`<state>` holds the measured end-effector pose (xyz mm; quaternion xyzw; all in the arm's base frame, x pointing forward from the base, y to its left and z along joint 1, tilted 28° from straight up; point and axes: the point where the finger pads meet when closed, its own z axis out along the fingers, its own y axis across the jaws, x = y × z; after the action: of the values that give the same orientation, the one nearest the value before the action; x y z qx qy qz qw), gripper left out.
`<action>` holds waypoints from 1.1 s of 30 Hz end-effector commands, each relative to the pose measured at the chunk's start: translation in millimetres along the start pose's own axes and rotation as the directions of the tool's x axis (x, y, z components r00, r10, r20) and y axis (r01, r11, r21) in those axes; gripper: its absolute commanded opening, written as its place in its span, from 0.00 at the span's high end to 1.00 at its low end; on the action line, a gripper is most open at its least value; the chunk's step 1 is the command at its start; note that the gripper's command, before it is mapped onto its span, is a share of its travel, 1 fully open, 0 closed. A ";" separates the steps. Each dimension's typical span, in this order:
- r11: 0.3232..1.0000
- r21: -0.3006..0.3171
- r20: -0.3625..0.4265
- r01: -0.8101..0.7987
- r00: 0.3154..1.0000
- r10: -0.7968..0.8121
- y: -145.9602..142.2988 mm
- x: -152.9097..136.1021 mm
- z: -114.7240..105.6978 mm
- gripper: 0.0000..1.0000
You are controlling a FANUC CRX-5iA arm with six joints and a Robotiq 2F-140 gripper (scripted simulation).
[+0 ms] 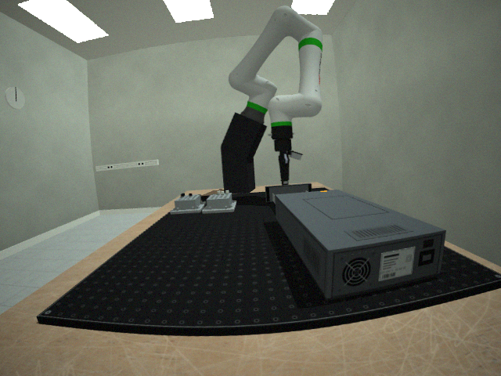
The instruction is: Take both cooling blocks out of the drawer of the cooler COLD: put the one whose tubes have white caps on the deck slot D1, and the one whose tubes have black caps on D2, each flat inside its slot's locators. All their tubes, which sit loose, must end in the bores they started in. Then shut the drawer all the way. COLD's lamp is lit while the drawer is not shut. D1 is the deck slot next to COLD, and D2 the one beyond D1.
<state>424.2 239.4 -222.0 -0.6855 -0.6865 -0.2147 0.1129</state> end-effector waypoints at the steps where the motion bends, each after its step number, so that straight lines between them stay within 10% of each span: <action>1: 1.000 -0.001 0.000 0.000 1.000 0.000 4.8 0.0 -0.4 0.90; 33: 1.000 -0.001 0.000 0.000 1.000 0.000 43.6 0.0 -0.5 0.90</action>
<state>462.4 238.2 -216.6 -0.6855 -0.6865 -0.2146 0.1130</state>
